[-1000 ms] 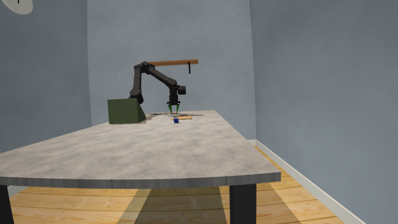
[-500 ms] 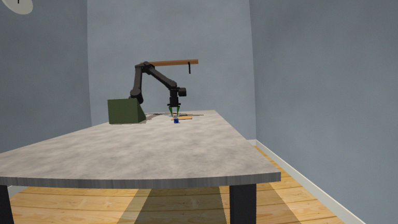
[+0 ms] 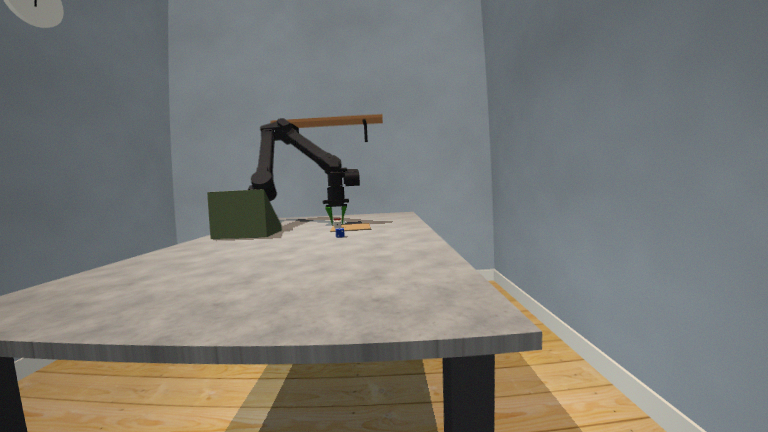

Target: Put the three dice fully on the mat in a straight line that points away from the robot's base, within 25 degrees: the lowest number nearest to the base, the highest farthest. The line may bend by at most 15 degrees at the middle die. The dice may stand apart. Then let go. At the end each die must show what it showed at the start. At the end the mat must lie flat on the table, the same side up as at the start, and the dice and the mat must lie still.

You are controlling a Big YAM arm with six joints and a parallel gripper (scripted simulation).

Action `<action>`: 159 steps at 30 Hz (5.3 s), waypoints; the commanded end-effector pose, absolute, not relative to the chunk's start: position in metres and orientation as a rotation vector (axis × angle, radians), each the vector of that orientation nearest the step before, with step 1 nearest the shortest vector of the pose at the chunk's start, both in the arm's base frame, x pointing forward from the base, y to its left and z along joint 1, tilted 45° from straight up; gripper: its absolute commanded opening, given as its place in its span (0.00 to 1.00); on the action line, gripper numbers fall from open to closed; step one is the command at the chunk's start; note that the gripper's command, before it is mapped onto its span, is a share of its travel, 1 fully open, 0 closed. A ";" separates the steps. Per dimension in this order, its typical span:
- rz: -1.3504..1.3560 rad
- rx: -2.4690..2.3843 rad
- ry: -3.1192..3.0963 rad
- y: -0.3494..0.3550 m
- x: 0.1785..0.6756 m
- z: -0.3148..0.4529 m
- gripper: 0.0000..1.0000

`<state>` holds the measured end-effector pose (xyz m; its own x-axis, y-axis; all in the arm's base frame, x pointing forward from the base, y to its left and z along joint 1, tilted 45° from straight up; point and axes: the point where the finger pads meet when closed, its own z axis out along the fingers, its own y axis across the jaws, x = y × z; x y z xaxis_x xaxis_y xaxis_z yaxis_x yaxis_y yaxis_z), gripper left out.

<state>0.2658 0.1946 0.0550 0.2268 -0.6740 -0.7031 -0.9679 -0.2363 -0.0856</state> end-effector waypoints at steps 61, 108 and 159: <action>0.692 -1.969 1.484 0.182 0.286 0.081 0.20; 0.931 -1.435 2.188 0.092 0.336 0.111 0.20; 1.207 -0.418 2.877 0.076 0.354 0.048 0.20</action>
<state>0.3480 0.0707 0.0532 -0.9621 -0.2555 -0.0952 -0.2468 0.6675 0.7026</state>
